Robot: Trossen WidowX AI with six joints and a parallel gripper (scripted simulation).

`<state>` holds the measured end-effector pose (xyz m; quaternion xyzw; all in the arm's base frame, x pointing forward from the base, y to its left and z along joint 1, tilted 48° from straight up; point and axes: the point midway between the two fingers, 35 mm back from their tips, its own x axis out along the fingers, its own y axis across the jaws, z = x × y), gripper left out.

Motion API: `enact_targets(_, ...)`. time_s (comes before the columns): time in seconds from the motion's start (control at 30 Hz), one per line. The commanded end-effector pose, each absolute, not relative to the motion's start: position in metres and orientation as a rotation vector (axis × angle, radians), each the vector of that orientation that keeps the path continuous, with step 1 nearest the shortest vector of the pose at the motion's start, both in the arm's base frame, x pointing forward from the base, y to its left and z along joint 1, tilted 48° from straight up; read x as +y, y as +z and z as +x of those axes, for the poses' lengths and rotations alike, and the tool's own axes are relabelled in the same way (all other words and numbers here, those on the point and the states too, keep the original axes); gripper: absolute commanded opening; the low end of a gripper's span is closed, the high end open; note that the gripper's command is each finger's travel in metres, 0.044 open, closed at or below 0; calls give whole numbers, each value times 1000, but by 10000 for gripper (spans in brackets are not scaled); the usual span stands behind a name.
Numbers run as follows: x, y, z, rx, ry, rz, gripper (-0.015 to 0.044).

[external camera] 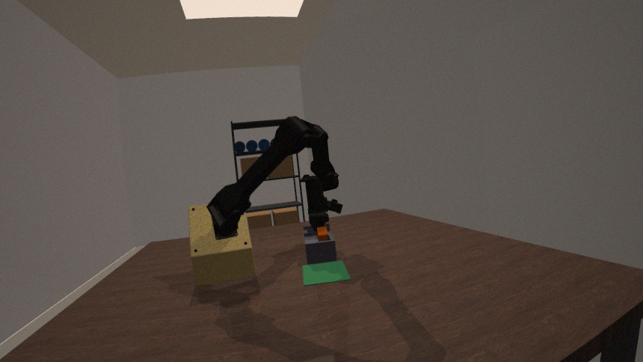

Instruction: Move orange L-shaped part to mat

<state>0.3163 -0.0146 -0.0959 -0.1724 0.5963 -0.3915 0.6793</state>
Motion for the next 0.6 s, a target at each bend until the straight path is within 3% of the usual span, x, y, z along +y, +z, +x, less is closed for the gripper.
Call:
enact_targets(0.0, -13, -96, 316, 1341, -880, -388, 180)
enact_targets(0.37, 5, -94, 317, 1355, -884, -397, 180)
enact_targets(0.57, 55, -38, 317, 1358, -881, -394, 180)
